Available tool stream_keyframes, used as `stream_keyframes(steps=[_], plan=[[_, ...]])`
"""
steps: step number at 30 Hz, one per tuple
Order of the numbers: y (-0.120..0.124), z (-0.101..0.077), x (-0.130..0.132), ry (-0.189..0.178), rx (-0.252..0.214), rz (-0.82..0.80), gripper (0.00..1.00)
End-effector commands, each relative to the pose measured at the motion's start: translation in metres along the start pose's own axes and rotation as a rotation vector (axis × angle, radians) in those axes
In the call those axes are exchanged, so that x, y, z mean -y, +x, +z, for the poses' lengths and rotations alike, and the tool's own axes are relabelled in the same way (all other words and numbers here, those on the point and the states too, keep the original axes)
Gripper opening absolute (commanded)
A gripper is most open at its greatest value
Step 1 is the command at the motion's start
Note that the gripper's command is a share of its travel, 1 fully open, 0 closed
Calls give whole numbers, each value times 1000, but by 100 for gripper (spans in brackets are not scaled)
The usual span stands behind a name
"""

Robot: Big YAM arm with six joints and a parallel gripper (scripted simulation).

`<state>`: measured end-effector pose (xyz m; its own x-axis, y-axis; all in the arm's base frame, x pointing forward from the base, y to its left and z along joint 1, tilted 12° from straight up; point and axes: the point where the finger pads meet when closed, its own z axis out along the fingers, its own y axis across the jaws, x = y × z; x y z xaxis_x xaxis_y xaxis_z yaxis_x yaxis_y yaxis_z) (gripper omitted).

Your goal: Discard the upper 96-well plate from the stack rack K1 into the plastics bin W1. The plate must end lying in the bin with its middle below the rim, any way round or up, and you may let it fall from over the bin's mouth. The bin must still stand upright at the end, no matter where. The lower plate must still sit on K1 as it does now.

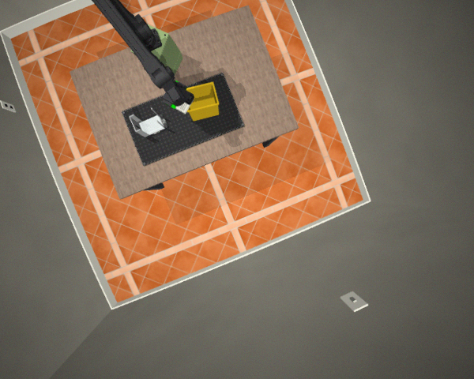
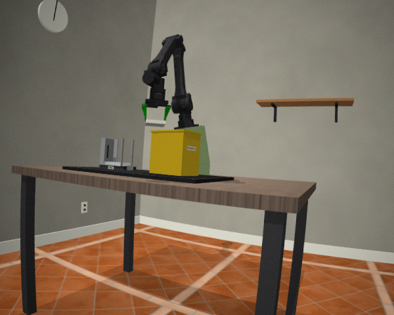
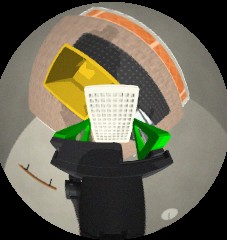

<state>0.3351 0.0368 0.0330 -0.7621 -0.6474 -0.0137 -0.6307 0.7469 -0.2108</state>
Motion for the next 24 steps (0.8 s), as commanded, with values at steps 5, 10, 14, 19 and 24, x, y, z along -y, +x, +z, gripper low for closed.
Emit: stream_keyframes(steps=[5, 10, 14, 19, 24], plan=[[-40, -12, -9, 27, 44, -296, 0], [-46, -12, -18, 26, 41, -397, 0], [-54, -12, -29, 24, 38, -531, 0], [-64, -12, -44, 22, 31, -699, 0], [-75, -12, -57, 23, 32, -788, 0]])
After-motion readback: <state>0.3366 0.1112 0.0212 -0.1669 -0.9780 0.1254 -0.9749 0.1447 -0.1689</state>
